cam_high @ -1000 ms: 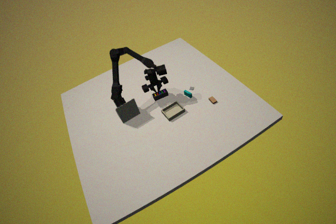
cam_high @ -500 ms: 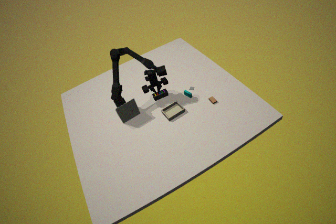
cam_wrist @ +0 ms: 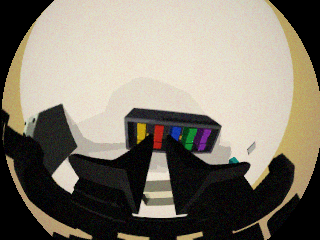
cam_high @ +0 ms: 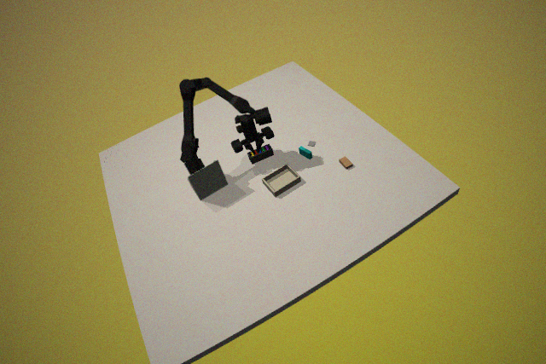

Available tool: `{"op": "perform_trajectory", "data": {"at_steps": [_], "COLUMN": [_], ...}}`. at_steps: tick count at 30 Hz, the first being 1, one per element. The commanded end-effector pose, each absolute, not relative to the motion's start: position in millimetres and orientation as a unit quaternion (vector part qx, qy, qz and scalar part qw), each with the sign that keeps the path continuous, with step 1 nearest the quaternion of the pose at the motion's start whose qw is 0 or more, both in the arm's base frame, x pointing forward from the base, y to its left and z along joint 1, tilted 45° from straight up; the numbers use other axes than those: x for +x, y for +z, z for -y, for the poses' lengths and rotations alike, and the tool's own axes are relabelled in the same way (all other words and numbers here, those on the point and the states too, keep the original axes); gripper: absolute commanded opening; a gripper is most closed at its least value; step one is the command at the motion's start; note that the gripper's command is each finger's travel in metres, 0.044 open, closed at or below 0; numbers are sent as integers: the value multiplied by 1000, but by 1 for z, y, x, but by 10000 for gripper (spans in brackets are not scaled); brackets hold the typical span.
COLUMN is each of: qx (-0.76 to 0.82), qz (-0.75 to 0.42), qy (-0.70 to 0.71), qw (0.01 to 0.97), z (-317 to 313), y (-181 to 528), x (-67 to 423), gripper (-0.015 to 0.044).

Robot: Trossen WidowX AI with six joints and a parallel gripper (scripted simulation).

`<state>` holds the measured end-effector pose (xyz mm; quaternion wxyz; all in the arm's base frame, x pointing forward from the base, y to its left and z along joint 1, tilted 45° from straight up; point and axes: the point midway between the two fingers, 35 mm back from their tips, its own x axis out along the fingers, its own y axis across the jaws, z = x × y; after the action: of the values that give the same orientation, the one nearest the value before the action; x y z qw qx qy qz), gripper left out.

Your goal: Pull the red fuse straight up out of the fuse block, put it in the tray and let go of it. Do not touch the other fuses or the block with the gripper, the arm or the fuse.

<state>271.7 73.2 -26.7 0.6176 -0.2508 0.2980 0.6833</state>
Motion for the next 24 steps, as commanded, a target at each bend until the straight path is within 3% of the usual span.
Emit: {"op": "perform_trajectory", "data": {"at_steps": [1,8,18,24], "qx": [-246,-246,-250,-250], "qz": [-299,-299,-299,-299], "qy": [685,685,685,685], "qw": [617,617,616,616], "z": [-76,-76,-75,-74], "y": [-28,-28,-28,-28], "x": [270,270,270,270], "gripper": [68,68,1,0]}}
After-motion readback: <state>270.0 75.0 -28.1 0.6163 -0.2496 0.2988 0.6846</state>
